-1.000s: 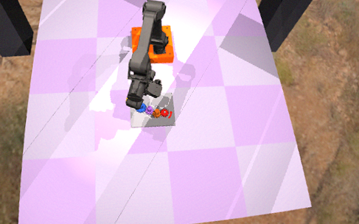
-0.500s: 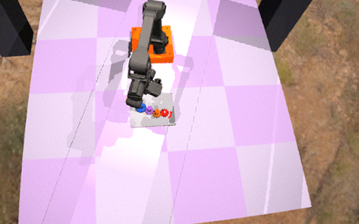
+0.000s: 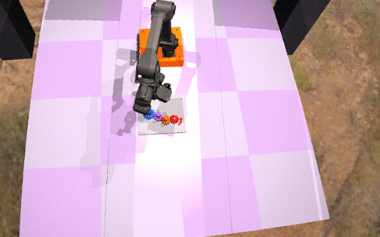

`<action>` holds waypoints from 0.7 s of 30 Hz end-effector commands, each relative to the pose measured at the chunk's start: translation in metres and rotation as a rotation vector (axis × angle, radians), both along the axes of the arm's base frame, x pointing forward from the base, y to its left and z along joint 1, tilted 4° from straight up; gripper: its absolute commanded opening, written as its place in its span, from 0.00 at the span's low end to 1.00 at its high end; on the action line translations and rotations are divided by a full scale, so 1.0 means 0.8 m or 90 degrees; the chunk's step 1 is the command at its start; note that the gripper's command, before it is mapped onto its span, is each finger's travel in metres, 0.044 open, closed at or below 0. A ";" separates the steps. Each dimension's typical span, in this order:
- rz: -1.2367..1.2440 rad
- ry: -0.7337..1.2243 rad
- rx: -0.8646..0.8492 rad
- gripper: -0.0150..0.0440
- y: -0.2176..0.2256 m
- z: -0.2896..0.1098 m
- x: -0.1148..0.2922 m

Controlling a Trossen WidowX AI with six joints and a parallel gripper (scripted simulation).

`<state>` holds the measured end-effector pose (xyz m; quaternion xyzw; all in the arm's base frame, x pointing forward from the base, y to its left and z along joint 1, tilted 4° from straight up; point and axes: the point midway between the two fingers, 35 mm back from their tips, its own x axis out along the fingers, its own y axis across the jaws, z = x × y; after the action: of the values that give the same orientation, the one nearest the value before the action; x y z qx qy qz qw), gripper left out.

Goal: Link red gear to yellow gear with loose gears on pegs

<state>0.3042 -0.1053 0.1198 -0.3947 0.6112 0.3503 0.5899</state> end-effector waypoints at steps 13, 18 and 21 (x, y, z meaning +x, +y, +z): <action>-0.003 0.000 0.000 1.00 0.000 0.000 0.000; -0.003 -0.001 0.003 1.00 0.029 0.002 0.009; -0.002 -0.003 0.008 1.00 0.088 0.006 0.020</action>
<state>0.3123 -0.0733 0.1210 -0.3859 0.6149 0.3453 0.5947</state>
